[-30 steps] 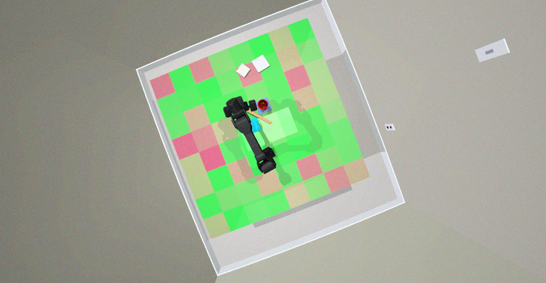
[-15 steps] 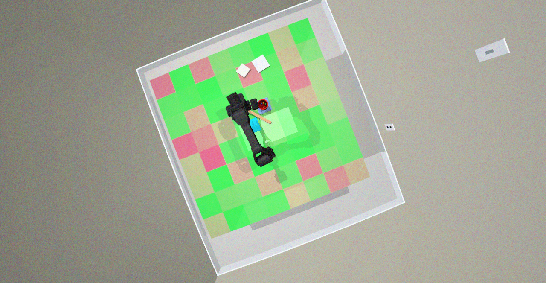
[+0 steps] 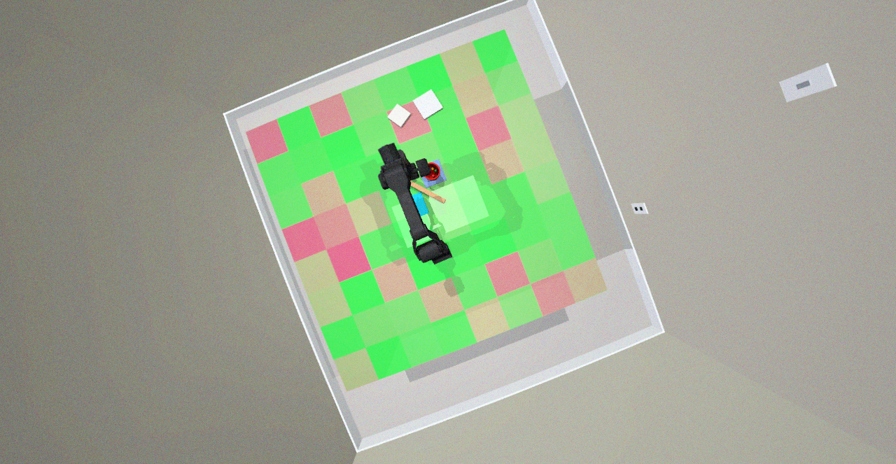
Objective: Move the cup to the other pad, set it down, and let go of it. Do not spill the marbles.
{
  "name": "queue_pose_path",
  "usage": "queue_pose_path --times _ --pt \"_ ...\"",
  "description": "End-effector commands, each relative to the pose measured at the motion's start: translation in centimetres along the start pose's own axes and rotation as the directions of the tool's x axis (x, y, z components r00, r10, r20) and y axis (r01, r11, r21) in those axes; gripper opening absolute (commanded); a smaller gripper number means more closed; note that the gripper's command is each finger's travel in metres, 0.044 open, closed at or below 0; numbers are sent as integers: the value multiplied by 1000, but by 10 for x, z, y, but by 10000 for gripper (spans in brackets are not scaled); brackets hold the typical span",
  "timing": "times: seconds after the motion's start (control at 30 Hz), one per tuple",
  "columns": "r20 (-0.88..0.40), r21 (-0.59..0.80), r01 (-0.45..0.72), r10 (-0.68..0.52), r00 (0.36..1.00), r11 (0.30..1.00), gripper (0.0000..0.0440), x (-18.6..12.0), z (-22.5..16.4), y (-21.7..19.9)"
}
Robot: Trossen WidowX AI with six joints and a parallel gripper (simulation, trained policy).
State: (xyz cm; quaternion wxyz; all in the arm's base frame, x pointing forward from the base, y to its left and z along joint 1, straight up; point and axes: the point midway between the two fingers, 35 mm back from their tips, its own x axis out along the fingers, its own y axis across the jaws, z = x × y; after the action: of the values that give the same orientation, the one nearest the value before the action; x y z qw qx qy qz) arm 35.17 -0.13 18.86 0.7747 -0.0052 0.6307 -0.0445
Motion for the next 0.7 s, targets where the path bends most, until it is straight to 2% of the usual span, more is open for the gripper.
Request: queue_pose_path --times 0.0,0.67 --pt "-38 -21 14 -15 999 1000 105 6 -2 -7" --pt "-188 -105 33 -52 981 994 149 56 -18 -44"
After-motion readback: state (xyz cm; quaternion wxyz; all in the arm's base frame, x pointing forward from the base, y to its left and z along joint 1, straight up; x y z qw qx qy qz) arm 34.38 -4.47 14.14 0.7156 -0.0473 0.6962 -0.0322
